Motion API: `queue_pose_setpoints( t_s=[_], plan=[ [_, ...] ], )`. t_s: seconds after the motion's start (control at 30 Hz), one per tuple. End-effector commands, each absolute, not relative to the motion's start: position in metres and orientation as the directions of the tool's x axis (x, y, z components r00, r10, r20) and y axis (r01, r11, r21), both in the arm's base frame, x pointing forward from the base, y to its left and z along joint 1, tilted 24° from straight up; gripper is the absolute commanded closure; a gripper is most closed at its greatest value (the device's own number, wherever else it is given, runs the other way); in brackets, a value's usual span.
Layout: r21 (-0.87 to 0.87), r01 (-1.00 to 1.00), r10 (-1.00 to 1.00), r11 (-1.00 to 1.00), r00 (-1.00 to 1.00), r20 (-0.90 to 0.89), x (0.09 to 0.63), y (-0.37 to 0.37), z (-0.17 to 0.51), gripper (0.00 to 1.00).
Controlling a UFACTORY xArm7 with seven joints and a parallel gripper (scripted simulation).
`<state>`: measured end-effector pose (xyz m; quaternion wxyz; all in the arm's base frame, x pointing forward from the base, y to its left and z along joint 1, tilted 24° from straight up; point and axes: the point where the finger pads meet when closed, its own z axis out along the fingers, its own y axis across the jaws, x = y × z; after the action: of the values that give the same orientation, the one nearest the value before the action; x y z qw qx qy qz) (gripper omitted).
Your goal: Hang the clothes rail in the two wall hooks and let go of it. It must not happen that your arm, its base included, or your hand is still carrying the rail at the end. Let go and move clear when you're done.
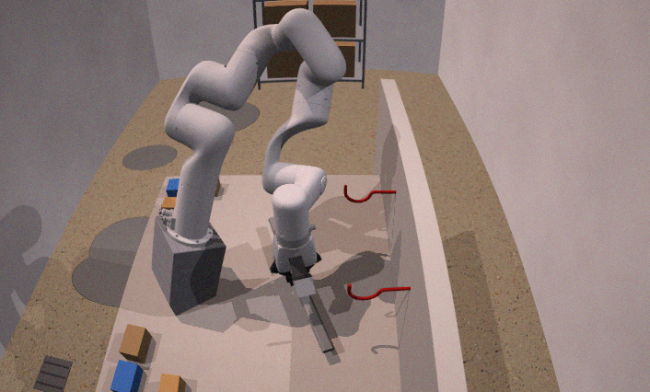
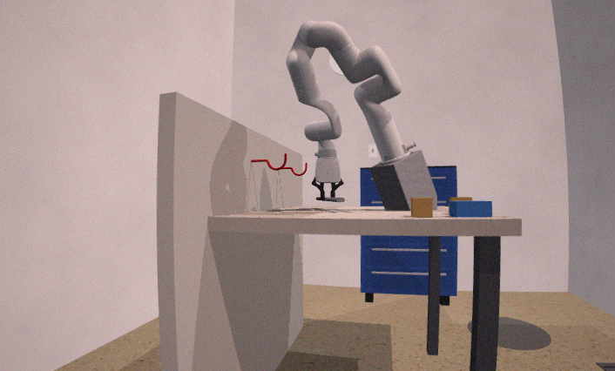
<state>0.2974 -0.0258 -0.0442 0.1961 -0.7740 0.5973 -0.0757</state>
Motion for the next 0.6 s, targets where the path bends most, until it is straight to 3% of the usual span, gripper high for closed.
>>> queue_pose_setpoints(
  t_s=[0.0, 0.57],
  plan=[
    [-0.395, -0.895, -0.954, -0.210, 0.275, -0.118, 0.2966, -0.0260, -0.0415, 1.00],
    [-0.395, -0.895, -0.954, -0.210, 0.276, -0.118, 0.2931, -0.0281, -0.0324, 1.00]
  ],
)
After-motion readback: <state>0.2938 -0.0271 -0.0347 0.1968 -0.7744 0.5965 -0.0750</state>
